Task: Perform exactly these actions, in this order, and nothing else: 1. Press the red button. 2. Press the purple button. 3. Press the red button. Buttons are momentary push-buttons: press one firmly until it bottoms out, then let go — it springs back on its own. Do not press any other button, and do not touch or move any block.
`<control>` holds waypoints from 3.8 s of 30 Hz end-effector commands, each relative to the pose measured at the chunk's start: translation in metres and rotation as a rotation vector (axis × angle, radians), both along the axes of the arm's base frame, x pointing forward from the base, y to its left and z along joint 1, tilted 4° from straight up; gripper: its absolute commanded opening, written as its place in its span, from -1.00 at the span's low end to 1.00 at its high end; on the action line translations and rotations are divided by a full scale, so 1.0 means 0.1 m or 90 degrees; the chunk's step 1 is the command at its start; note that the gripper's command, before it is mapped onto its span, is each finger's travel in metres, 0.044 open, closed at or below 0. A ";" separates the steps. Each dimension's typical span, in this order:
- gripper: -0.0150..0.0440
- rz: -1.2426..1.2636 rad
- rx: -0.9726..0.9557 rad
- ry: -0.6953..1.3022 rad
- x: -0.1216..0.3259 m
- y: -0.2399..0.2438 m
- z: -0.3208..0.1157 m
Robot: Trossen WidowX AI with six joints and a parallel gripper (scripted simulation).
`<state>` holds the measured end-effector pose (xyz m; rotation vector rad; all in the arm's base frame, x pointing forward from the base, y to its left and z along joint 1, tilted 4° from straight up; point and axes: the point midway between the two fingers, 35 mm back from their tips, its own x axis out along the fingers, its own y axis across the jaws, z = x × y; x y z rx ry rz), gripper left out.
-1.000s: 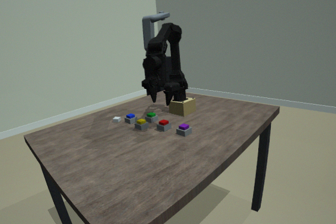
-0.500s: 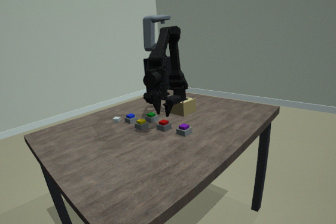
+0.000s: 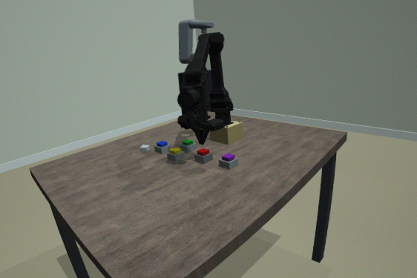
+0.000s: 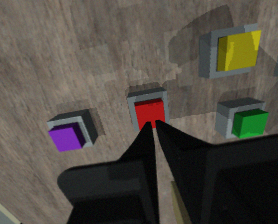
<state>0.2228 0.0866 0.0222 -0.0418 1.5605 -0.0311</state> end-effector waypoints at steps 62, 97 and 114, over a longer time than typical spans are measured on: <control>-0.42 0.002 0.000 0.007 -0.02 0.05 0.62; -0.42 0.002 0.007 0.009 -0.16 1.11 -0.23; -0.42 0.002 0.007 0.009 -0.17 1.10 -0.36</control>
